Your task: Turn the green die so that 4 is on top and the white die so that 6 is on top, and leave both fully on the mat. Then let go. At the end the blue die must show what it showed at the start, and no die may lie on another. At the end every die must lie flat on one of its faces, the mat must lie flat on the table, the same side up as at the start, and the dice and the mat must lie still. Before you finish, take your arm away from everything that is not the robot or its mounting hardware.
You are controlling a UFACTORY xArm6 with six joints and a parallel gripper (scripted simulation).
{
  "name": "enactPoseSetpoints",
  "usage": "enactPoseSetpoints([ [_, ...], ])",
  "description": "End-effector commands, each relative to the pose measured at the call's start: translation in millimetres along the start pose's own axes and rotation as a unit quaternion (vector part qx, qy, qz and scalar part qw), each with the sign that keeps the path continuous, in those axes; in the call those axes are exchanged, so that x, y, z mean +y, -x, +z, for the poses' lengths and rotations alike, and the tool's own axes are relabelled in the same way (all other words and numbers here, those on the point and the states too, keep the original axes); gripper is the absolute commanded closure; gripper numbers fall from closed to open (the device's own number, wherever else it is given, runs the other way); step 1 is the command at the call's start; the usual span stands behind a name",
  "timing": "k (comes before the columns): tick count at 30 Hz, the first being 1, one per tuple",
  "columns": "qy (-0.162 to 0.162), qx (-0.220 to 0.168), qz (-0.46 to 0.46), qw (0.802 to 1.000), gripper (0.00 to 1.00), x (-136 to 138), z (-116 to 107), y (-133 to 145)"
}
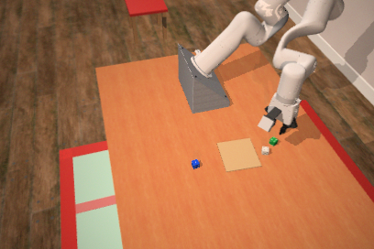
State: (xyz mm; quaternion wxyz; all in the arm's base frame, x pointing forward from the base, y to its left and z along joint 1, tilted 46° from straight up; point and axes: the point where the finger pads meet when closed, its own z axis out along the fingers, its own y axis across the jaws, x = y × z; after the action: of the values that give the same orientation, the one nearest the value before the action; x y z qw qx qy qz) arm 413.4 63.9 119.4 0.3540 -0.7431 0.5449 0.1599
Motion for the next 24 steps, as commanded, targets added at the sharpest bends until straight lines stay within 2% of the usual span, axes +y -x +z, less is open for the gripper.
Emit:
enactPoseSetpoints([
  [1,-0.001,0.001,0.000,1.000,0.58,-1.0,-1.0,-0.3],
  [24,-0.001,0.001,0.000,1.000,0.58,-1.0,2.3,-0.3],
])
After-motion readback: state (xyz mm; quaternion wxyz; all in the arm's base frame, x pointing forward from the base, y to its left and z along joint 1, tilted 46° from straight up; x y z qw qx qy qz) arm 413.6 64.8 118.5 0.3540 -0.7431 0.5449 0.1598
